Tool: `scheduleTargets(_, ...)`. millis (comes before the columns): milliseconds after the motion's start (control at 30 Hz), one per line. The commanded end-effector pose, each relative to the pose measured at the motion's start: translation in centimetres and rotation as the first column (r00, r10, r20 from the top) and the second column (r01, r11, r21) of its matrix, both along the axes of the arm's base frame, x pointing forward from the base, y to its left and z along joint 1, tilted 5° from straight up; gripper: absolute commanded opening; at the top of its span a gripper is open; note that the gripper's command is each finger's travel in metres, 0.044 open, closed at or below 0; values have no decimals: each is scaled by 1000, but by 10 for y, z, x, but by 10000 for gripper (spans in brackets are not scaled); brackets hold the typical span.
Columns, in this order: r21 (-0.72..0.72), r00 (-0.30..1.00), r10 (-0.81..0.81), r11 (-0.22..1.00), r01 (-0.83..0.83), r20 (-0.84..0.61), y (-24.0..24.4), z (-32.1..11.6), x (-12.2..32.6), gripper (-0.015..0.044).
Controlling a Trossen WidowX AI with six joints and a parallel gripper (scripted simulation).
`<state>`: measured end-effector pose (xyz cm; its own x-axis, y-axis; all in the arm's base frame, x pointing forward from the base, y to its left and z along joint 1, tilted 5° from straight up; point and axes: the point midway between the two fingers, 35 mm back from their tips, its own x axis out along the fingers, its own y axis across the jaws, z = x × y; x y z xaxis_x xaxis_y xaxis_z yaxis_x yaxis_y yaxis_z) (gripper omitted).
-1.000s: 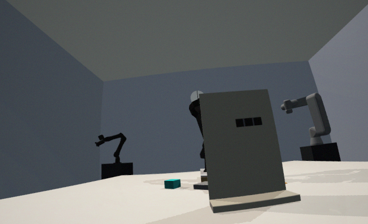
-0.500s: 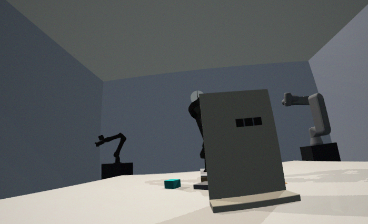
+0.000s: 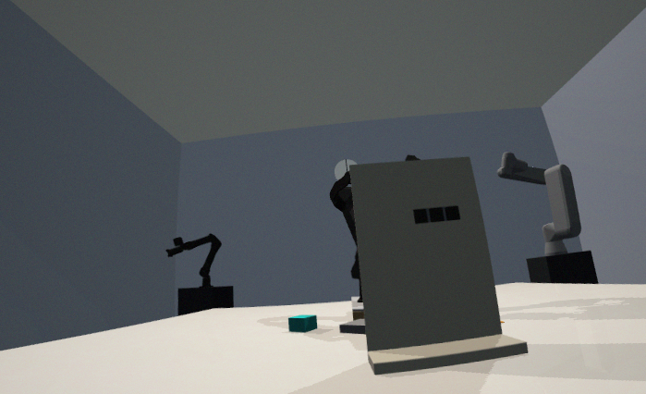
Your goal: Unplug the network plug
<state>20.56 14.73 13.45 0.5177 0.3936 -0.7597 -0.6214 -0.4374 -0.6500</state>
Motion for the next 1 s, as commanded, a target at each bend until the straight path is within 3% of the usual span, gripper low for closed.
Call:
scheduleTargets(0,5,1000,5,1000,-5,8,-1,10,-1,156)
scheduleTargets(200,0,1000,0,1000,0,0,-2,10,-2,156)
scheduleTargets(967,3,1000,3,1000,-3,5,-5,79,-4,156)
